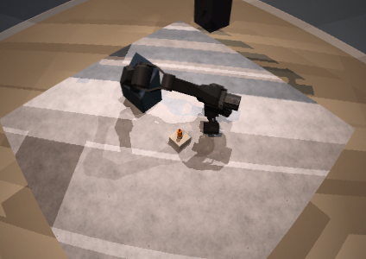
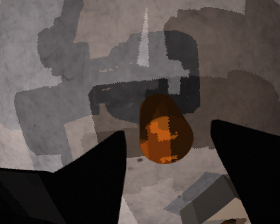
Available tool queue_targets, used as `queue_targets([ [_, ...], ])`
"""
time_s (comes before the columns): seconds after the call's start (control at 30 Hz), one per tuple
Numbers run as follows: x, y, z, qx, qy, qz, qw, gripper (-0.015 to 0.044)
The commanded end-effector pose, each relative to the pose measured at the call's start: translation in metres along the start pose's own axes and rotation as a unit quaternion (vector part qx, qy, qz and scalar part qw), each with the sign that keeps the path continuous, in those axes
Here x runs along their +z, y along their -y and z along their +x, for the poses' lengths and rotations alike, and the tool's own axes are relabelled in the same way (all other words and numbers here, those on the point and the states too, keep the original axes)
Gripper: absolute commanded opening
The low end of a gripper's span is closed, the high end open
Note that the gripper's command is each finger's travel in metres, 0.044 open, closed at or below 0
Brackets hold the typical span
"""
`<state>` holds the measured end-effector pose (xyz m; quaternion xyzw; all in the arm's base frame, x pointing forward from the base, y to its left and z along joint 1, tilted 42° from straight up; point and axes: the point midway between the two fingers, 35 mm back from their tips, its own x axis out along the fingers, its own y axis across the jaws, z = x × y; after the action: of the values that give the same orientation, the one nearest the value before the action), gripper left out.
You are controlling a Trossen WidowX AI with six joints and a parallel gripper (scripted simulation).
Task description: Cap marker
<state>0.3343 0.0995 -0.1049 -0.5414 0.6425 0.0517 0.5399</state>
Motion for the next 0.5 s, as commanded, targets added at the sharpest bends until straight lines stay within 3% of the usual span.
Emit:
queue_targets([
  [0.0, -0.002, -0.002, 0.007, -0.002, -0.003, -0.005, 1.000, 0.0252],
  [0.47, -0.003, -0.002, 0.029, -0.003, -0.004, -0.005, 1.000, 0.0252],
])
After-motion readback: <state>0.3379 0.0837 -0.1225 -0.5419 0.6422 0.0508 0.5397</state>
